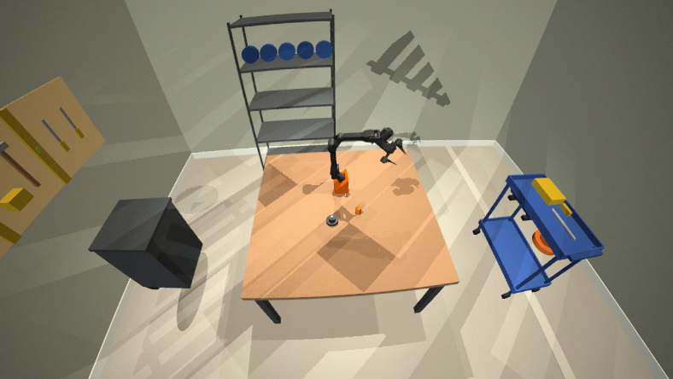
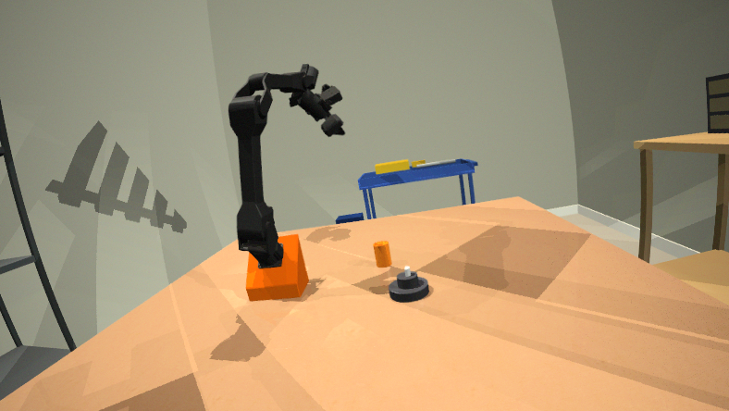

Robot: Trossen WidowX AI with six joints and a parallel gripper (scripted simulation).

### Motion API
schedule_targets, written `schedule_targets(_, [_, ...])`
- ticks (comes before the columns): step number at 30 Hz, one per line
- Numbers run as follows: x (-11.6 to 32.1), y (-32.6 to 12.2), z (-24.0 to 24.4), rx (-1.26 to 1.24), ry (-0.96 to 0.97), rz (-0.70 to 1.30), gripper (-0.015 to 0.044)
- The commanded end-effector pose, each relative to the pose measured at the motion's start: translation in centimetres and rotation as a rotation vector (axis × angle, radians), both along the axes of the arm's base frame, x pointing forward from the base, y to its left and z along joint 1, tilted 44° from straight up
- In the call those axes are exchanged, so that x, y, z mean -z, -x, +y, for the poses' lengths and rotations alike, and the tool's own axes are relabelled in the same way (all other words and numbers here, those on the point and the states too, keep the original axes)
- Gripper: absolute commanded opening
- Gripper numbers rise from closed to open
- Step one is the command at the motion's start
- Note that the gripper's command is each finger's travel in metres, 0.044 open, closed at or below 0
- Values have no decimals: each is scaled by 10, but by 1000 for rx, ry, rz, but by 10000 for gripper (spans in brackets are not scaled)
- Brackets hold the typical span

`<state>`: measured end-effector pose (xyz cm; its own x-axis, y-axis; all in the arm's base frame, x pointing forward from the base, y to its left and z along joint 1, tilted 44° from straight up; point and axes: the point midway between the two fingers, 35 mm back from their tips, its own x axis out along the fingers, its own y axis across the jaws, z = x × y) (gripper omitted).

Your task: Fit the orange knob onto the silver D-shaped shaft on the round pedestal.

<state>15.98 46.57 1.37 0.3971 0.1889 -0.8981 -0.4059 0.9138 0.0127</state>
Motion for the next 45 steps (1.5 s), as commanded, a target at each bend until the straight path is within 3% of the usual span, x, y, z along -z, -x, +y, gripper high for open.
schedule_targets(1, [13,-39,-55,-72,221,-19,440])
schedule_targets(10, [25,-100,-198,-302,714,126,440])
schedule_targets(19, [15,-104,-345,-642,1056,543,440])
schedule_targets(45, [56,-112,-387,-669,1071,580,440])
